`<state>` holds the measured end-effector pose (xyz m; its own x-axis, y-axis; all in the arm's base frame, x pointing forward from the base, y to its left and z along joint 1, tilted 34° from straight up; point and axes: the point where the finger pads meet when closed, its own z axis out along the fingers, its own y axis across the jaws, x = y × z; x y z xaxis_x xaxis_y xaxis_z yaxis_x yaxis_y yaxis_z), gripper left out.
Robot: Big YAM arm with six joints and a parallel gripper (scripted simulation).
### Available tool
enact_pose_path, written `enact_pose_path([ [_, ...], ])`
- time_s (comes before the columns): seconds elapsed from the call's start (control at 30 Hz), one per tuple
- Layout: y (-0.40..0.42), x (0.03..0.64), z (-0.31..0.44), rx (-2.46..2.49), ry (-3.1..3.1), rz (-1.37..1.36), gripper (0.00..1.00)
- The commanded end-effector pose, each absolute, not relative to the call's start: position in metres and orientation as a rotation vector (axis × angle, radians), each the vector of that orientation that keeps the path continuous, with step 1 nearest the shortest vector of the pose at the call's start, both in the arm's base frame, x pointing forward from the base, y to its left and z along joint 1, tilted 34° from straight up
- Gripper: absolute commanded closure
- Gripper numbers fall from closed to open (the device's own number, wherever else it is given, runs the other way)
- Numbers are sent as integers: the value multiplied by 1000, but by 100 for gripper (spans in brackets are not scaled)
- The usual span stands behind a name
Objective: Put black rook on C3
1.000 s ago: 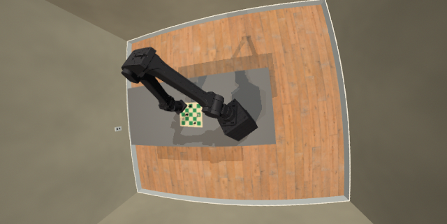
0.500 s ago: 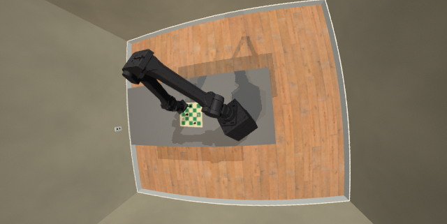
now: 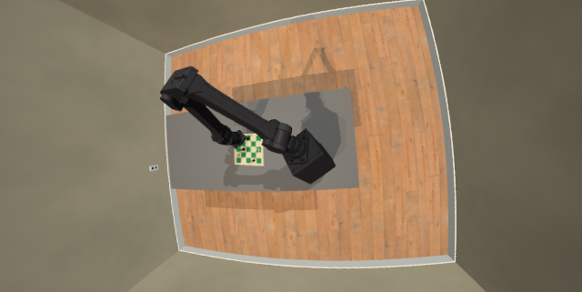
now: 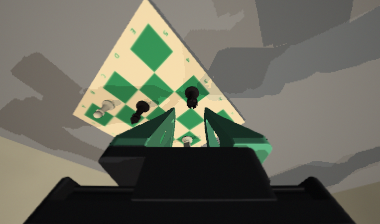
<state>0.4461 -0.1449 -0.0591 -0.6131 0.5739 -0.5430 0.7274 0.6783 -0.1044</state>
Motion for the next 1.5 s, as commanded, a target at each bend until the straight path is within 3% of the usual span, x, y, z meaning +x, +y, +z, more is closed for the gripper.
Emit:
enact_pose_path([
  [0.0, -156, 453, -62, 1019, 2398, -436, 64],
  [1.47, -157, 451, -65, 1022, 2400, -437, 64],
])
